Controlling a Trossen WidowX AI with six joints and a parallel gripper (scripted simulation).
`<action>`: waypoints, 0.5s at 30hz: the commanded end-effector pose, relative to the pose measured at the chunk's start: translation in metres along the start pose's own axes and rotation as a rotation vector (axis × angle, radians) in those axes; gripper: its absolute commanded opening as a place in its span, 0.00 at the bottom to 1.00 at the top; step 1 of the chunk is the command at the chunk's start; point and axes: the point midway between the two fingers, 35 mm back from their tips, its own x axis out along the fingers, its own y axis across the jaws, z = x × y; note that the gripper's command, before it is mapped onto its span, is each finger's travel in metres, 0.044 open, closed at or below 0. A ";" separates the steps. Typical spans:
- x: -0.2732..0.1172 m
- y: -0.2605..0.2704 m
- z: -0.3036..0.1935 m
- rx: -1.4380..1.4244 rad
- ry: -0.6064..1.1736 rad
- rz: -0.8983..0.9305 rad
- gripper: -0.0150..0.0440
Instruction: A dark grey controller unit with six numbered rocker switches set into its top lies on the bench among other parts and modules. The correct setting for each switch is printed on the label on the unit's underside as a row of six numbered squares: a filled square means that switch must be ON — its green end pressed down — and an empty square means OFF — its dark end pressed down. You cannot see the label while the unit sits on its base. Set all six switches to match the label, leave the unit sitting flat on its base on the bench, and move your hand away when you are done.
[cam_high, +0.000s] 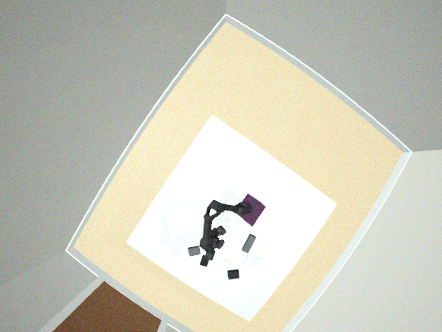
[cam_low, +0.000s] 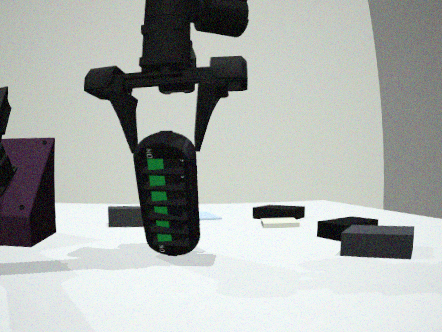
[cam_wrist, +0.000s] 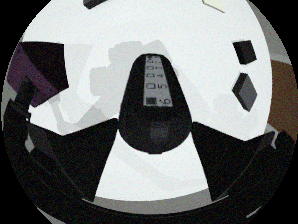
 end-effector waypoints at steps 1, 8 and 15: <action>0.003 0.000 0.009 -0.001 -0.008 0.016 0.83; 0.002 0.000 0.015 -0.001 -0.008 0.016 0.83; 0.001 0.000 0.021 -0.001 -0.009 0.016 0.83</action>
